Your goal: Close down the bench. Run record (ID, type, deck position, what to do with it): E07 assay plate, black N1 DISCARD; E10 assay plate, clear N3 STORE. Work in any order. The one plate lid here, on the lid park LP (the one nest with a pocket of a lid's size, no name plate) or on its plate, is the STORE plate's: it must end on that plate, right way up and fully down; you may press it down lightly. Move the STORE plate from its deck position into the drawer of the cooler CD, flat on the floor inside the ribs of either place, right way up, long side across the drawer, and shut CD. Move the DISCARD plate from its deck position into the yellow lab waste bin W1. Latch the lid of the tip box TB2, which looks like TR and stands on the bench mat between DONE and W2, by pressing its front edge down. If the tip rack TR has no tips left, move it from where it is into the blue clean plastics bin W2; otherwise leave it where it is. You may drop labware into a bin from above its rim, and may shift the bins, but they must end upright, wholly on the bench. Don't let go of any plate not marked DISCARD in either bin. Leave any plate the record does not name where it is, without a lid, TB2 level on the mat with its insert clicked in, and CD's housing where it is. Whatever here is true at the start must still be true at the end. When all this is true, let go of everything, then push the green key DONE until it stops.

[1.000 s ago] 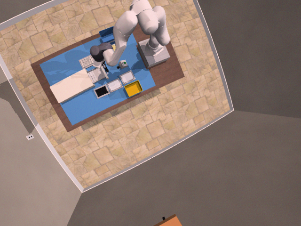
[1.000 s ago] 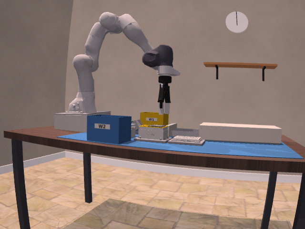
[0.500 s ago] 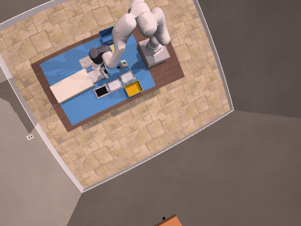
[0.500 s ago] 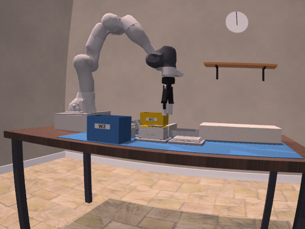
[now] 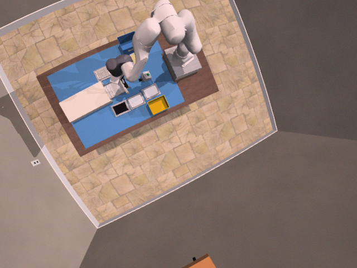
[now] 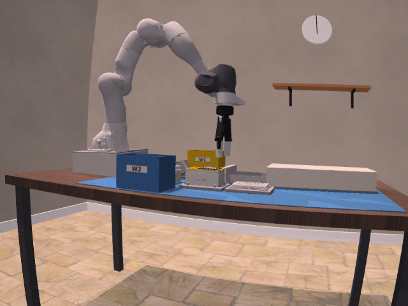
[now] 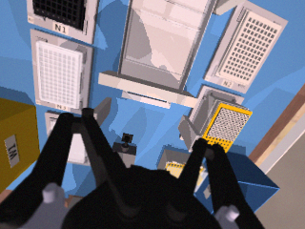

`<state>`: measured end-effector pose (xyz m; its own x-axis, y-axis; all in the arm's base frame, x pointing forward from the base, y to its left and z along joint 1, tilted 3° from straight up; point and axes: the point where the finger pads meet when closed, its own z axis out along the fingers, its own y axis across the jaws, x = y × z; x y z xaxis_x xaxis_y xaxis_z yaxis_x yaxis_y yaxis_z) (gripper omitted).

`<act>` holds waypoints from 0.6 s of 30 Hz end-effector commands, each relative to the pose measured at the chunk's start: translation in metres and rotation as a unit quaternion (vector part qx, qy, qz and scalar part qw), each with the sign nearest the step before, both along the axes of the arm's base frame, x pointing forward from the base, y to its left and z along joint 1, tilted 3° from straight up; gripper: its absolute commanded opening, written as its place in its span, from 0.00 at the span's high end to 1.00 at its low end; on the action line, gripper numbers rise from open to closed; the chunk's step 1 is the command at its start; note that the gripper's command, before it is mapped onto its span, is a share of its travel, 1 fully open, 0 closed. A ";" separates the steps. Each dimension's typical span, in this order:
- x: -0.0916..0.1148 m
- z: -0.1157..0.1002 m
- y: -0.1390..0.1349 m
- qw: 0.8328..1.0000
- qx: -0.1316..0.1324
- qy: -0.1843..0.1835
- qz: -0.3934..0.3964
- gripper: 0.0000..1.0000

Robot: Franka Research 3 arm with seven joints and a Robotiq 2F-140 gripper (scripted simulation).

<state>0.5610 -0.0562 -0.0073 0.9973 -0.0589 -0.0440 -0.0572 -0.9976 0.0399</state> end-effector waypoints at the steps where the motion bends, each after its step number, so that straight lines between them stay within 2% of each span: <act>1: 0.003 -0.004 0.001 1.000 0.000 -0.004 -0.002 0.13; 18: 0.002 -0.024 0.000 1.000 0.000 -0.004 -0.002 0.13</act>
<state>0.5597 -0.0558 -0.0288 0.9969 -0.0641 -0.0455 -0.0623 -0.9973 0.0401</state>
